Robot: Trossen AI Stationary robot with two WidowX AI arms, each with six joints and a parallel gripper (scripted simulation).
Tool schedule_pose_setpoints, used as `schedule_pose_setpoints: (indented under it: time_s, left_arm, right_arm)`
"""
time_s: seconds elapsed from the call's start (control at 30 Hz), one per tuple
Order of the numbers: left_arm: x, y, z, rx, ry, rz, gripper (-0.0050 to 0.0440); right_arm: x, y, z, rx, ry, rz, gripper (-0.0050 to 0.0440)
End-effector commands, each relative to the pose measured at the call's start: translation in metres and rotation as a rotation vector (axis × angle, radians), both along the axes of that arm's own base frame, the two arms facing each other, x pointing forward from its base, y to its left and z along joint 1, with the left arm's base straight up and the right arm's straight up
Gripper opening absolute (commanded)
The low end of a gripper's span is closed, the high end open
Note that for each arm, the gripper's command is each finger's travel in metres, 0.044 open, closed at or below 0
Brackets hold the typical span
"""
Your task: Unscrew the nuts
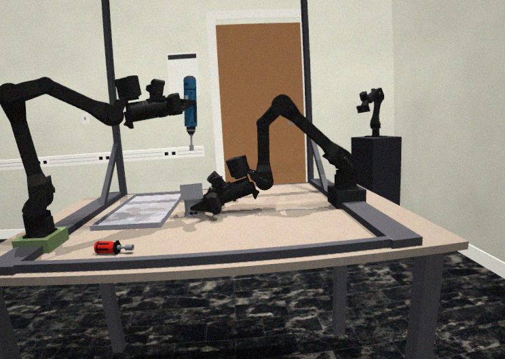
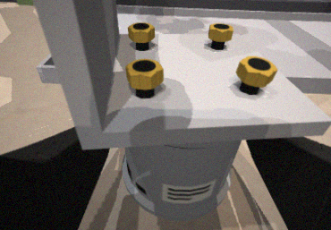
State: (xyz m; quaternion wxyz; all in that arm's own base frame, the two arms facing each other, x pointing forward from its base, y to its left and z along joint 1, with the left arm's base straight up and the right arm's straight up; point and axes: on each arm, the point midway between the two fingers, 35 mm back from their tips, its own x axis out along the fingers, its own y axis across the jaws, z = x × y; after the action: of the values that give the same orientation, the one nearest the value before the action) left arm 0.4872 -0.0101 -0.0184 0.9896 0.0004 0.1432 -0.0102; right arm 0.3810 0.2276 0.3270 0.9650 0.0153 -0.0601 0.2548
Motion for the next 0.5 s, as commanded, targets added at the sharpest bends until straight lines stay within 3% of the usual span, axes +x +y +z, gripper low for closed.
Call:
schedule_pose_setpoints:
  time_s: [0.0, 0.37, 0.47]
  left_arm:
    - [-0.001, 0.0, 0.02, 0.001, -0.042, -0.001, 0.04]
    - [-0.023, 0.0, 0.025, 0.001, -0.04, -0.001, 0.04]
    - [-0.042, 0.001, 0.029, 0.001, -0.039, -0.001, 0.04]
  right_arm:
    - [-0.013, -0.009, 0.057, 0.05, -0.079, -0.002, 0.0163]
    - [-0.005, -0.004, 0.062, 0.045, -0.071, -0.002, 0.0163]
    - [-0.005, -0.004, 0.062, 0.046, -0.072, -0.002, 0.0163]
